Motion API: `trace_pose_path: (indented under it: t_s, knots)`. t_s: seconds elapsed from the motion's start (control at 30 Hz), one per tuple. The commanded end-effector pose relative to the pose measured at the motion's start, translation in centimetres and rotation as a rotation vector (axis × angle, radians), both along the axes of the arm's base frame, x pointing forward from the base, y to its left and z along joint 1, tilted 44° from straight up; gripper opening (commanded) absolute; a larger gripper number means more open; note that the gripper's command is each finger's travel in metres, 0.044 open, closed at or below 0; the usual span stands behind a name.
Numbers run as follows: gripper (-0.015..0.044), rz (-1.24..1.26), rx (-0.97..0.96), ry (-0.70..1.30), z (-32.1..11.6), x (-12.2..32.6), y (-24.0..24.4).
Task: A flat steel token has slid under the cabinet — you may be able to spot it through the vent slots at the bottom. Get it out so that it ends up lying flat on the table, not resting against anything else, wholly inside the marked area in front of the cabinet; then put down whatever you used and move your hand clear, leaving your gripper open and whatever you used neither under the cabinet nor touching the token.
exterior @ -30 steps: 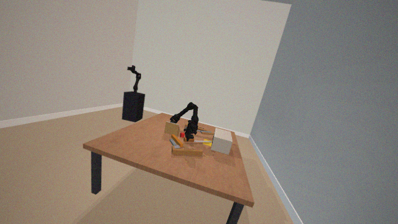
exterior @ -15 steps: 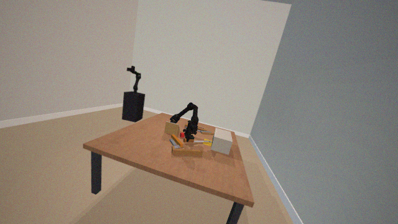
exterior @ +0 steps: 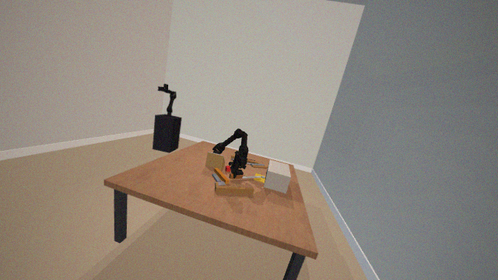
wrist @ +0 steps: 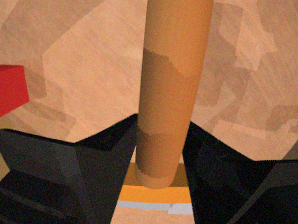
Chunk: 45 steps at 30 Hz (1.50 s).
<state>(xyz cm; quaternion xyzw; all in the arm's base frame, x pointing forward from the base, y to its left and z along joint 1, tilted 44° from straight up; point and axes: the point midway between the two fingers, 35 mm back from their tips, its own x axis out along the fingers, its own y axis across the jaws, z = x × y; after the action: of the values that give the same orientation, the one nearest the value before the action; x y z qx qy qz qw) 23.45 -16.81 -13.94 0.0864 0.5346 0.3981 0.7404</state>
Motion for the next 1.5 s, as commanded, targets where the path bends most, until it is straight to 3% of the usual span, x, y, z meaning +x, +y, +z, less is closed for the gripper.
trace_pose_path:
  t_s: [0.0,1.47]
  knots:
    - [0.0000,-0.008,-0.011,-0.022,0.1,0.3,-0.9]
    - [0.0000,0.006,-0.015,-0.036,-1.0,2.0,-2.5]
